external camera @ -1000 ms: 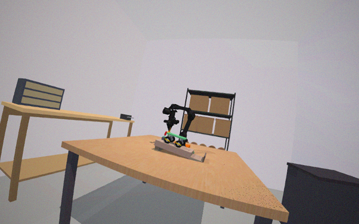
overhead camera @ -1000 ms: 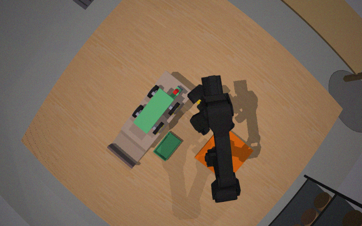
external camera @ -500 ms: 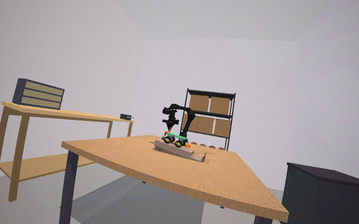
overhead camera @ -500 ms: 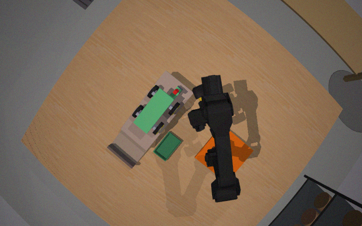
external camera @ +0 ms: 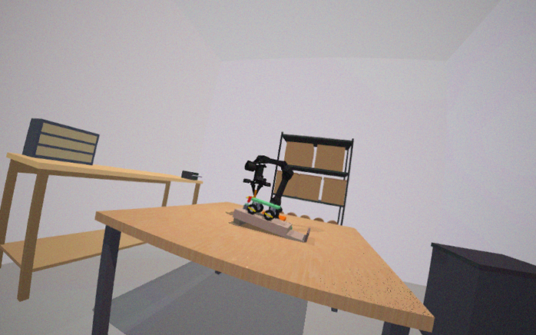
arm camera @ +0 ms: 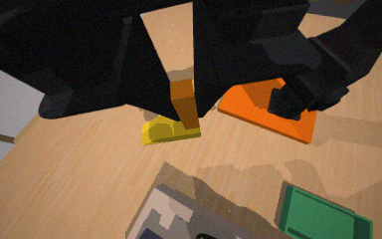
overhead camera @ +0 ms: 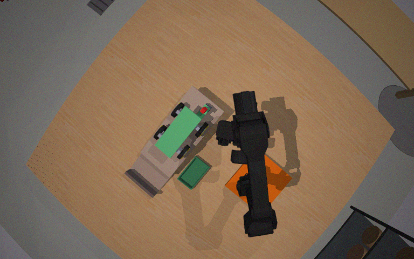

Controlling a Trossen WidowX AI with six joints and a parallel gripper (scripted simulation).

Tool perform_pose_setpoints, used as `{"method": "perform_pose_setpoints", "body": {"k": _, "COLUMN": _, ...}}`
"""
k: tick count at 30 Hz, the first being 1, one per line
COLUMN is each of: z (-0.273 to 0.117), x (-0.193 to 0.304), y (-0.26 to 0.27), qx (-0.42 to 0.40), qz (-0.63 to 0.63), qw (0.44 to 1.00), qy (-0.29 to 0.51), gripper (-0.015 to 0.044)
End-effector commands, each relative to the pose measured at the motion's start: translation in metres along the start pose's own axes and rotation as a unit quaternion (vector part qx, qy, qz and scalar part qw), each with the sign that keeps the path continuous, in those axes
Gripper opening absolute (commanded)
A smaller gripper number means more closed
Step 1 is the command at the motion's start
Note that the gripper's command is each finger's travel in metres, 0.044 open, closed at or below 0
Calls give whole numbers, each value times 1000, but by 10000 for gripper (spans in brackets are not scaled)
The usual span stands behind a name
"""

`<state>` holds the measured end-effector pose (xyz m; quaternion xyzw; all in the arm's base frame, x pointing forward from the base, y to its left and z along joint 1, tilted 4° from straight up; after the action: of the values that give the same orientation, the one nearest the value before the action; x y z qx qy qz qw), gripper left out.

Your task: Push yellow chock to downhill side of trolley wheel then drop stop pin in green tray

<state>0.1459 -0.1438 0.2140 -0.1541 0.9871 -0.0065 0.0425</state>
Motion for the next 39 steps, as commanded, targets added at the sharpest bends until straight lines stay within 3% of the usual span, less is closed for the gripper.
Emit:
{"method": "perform_pose_setpoints", "body": {"k": 1, "z": 1, "x": 0, "y": 0, "qx": -3, "qz": 66, "qw": 998, "qy": 2, "gripper": 0}}
{"method": "perform_pose_setpoints", "body": {"k": 15, "z": 1, "x": 0, "y": 0, "qx": -3, "qz": 291, "qw": 957, "qy": 3, "gripper": 0}}
{"method": "perform_pose_setpoints", "body": {"k": 39, "z": 4, "x": -34, "y": 39, "qx": -5, "qz": 294, "qw": 956, "qy": 2, "gripper": 0}}
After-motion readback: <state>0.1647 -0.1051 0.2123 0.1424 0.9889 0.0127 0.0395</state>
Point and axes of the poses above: the point midway between the two fingers, 35 mm back from their tips, its own z axis out along the fingers, its own y axis across the jaws, x = y × z, the point moved 1 cm from there along -z, back along the fingers, and after that the axes turned 12 degrees about z, right-handed, at the moved point
